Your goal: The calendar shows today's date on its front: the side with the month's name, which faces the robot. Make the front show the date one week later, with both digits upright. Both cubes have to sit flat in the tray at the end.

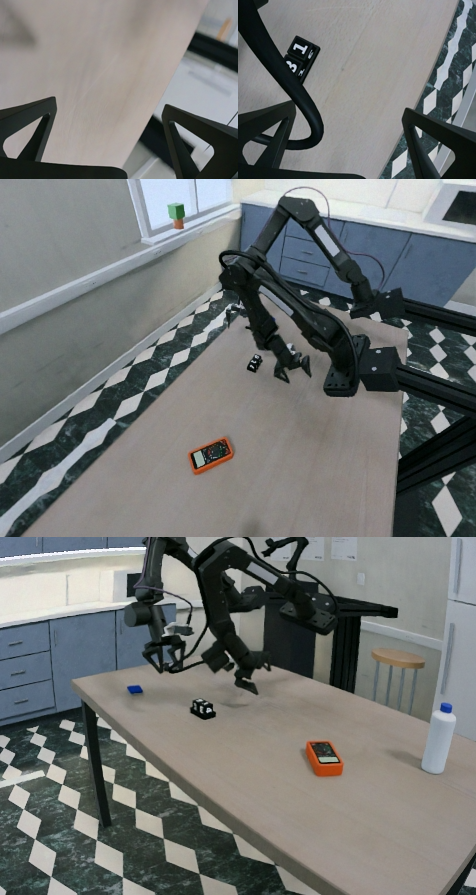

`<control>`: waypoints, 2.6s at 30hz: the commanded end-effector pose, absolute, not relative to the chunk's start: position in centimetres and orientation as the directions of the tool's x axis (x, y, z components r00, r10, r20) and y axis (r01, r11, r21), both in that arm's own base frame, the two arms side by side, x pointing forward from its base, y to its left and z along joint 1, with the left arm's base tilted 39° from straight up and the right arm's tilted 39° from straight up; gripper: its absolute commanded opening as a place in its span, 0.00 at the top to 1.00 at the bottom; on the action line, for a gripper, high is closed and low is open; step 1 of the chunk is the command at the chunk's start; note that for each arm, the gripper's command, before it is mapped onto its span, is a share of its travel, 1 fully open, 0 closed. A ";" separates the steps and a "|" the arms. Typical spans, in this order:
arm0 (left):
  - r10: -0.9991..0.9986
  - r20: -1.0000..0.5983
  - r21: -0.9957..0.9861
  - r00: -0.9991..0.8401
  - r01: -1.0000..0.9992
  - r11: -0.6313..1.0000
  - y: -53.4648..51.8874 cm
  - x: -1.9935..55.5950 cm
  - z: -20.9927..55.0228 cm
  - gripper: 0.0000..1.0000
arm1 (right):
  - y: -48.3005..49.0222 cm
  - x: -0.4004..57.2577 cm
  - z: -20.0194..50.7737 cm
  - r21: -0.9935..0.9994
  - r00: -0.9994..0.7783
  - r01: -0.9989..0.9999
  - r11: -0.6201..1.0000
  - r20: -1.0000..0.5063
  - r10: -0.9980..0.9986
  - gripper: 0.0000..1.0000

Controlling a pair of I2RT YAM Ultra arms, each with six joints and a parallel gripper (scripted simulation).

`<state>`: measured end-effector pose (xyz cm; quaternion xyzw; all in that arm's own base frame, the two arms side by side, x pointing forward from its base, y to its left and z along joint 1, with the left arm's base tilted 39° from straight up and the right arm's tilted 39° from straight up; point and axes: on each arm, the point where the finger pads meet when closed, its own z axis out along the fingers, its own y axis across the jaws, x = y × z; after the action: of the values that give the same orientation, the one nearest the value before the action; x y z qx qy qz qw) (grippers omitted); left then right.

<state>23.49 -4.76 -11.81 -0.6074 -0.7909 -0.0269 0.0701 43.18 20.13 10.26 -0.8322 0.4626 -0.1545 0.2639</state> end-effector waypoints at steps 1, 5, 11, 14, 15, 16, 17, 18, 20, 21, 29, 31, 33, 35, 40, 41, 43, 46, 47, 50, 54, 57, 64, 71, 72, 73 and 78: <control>0.972 0.207 -0.018 -0.112 0.993 0.118 -7.5 22.4 -12.9 0.00 | 20.7 43.2 11.1 -0.600 0.536 -0.673 -0.431 0.006 -0.844 0.00; 0.960 0.281 0.179 -0.001 0.983 -0.052 -9.1 25.5 -11.4 0.00 | 20.7 43.2 11.1 -0.600 0.536 -0.673 -0.431 0.006 -0.844 0.00; 0.912 0.388 0.333 0.132 0.903 -0.272 -11.2 29.2 -9.0 0.00 | 20.7 43.2 11.1 -0.600 0.536 -0.673 -0.431 0.006 -0.844 0.00; 0.848 0.489 0.385 0.202 0.823 -0.418 -12.6 31.0 -7.4 0.00 | 20.7 43.2 11.1 -0.600 0.536 -0.673 -0.431 0.006 -0.844 0.00; 0.822 0.525 0.386 0.221 0.799 -0.461 -12.9 31.3 -7.1 0.00 | 20.7 43.2 11.1 -0.600 0.536 -0.673 -0.431 0.006 -0.844 0.00; 0.793 0.560 0.381 0.238 0.777 -0.502 -13.1 31.5 -6.9 0.00 | 20.7 43.2 11.1 -0.600 0.536 -0.673 -0.431 0.006 -0.844 0.00; 0.766 0.592 0.377 0.249 0.755 -0.537 -13.4 31.8 -6.7 0.00 | 20.7 43.2 11.1 -0.600 0.536 -0.673 -0.431 0.006 -0.844 0.00; 0.740 0.621 0.374 0.257 0.733 -0.568 -13.6 32.0 -6.3 0.00 | 20.7 43.2 11.1 -0.600 0.536 -0.673 -0.431 0.006 -0.844 0.00; 0.692 0.672 0.366 0.263 0.694 -0.619 -14.1 32.5 -5.6 0.00 | 20.7 43.2 11.1 -0.600 0.536 -0.673 -0.431 0.006 -0.844 0.00; 0.670 0.694 0.363 0.263 0.676 -0.641 -14.3 32.7 -5.2 0.00 | 20.7 43.2 11.1 -0.600 0.536 -0.673 -0.431 0.006 -0.844 0.00; 0.545 0.803 0.327 0.242 0.586 -0.742 -15.7 33.6 -2.9 0.00 | 20.7 43.2 11.1 -0.600 0.536 -0.673 -0.431 0.006 -0.844 0.00; 0.517 0.823 0.313 0.236 0.570 -0.759 -16.0 33.7 -2.5 0.00 | 20.7 43.2 11.1 -0.600 0.536 -0.673 -0.431 0.006 -0.844 0.00; 0.495 0.838 0.303 0.230 0.558 -0.773 -16.2 33.7 -2.2 0.00 | 20.7 43.2 11.1 -0.600 0.536 -0.673 -0.431 0.006 -0.844 0.00; 0.479 0.848 0.297 0.225 0.548 -0.782 -16.5 33.7 -1.9 0.00 | 20.7 43.2 11.1 -0.600 0.536 -0.673 -0.431 0.006 -0.844 0.00; 0.461 0.859 0.287 0.222 0.535 -0.794 -16.8 33.7 -1.7 0.00 | 20.7 43.2 11.1 -0.600 0.536 -0.673 -0.431 0.006 -0.844 0.00; 0.461 0.857 0.284 0.229 0.536 -0.795 -16.8 33.6 -1.9 0.00 | 20.7 43.2 11.1 -0.600 0.536 -0.673 -0.431 0.006 -0.844 0.00; 0.463 0.854 0.282 0.236 0.538 -0.794 -16.8 33.5 -2.0 0.00 | 20.7 43.2 11.1 -0.600 0.536 -0.673 -0.431 0.006 -0.844 0.00; 0.463 0.854 0.283 0.235 0.538 -0.794 -16.8 33.5 -2.0 0.00 | 20.9 43.1 11.2 -0.603 0.532 -0.678 -0.421 -0.007 -0.847 0.00; 0.463 0.854 0.283 0.235 0.538 -0.794 -16.8 33.5 -2.0 0.00 | 21.0 43.1 11.9 -0.616 0.527 -0.675 -0.405 -0.020 -0.849 0.00; 0.463 0.854 0.283 0.235 0.538 -0.794 -16.8 33.5 -2.0 0.00 | 20.5 42.9 12.3 -0.623 0.480 -0.710 -0.329 -0.086 -0.873 0.00; 0.464 0.855 0.287 0.229 0.537 -0.793 -16.8 33.5 -1.9 0.11 | 19.9 42.5 12.9 -0.611 0.389 -0.769 -0.188 -0.215 -0.896 0.00; 0.484 0.851 0.304 0.201 0.564 -0.768 -15.9 33.8 -1.9 0.44 | 18.8 41.8 13.6 -0.561 0.256 -0.828 -0.002 -0.375 -0.891 0.00; 0.517 0.846 0.335 0.133 0.622 -0.708 -13.5 34.7 -2.5 0.44 | 16.4 40.6 14.8 -0.425 0.035 -0.865 0.267 -0.582 -0.813 0.00; 0.588 0.807 0.370 0.062 0.722 -0.584 -8.5 35.1 -4.8 0.44 | 13.5 38.6 16.4 -0.169 -0.238 -0.822 0.543 -0.765 -0.598 0.00; 0.605 0.796 0.389 0.032 0.738 -0.551 -7.6 35.3 -5.0 0.44 | 13.2 38.3 16.6 -0.128 -0.272 -0.810 0.572 -0.782 -0.561 0.00; 0.620 0.785 0.410 -0.005 0.754 -0.513 -6.6 35.5 -5.1 0.44 | 12.8 38.0 16.8 -0.087 -0.306 -0.797 0.598 -0.796 -0.523 0.00; 0.662 0.734 0.493 -0.150 0.788 -0.369 -3.1 36.5 -5.1 0.44 | 11.9 37.1 17.4 0.049 -0.404 -0.747 0.664 -0.825 -0.394 0.00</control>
<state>36.00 -3.09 -4.85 -0.6709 -0.5283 -0.5128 0.0884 38.19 10.68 14.87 -0.4036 0.8170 0.1548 0.3817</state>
